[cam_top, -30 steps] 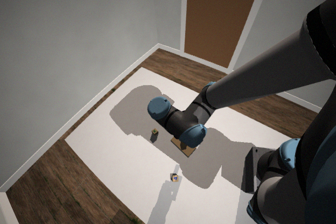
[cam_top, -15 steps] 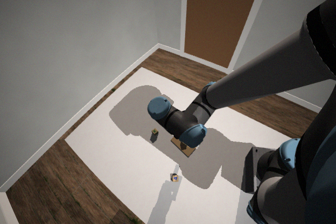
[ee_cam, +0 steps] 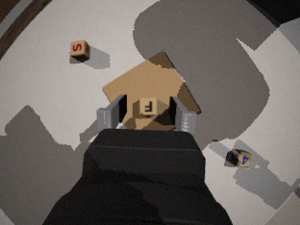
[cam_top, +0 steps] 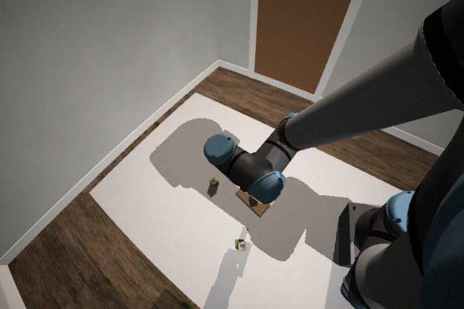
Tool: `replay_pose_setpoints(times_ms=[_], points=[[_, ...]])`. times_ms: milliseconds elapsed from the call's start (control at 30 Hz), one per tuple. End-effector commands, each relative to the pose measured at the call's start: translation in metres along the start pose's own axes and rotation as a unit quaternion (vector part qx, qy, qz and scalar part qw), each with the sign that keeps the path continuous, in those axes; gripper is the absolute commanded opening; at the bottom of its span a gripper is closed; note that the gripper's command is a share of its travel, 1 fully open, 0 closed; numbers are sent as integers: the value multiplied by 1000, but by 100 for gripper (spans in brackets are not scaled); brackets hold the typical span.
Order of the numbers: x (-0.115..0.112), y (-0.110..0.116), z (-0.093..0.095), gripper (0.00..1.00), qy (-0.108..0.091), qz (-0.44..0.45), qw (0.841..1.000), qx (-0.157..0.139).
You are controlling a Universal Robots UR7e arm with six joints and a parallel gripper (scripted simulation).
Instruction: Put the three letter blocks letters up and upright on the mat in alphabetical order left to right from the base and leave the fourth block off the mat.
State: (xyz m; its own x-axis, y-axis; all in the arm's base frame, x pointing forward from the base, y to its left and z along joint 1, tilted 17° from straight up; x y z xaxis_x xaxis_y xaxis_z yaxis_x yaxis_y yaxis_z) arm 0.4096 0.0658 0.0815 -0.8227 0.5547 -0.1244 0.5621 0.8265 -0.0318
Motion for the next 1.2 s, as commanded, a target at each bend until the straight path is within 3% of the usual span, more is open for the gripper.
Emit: replay_pose_setpoints(times_ms=[0,133,333,400,533,667,800,1167], points=[[0,0,0,100,-1,0,1000,0],[-9,-6,2,100,0,0,1000,0],[-58,-42,14,100,1,0,1000,-1],[-58,-42,14,100,1,0,1000,-1],[-96,-80,24,100,0,0,1000,-1],[-120,-109,31,100,0,0,1000,0],[-127,-119,33,100,-1,0,1000,0],[-127,-119,33,100,-1,0,1000,0]])
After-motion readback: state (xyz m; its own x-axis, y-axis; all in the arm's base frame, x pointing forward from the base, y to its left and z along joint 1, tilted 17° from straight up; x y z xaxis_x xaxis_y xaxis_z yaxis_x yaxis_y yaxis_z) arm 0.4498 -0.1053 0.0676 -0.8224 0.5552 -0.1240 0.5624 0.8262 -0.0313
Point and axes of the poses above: the point where the finger pads meet when closed, its own z axis out along the fingers, its own x axis across the jaws, y = z × x, the point moved 6 cm from there along -z, back along the fingers, and after that the axes turned 7 degrees about -z, right-handed, at the moved point
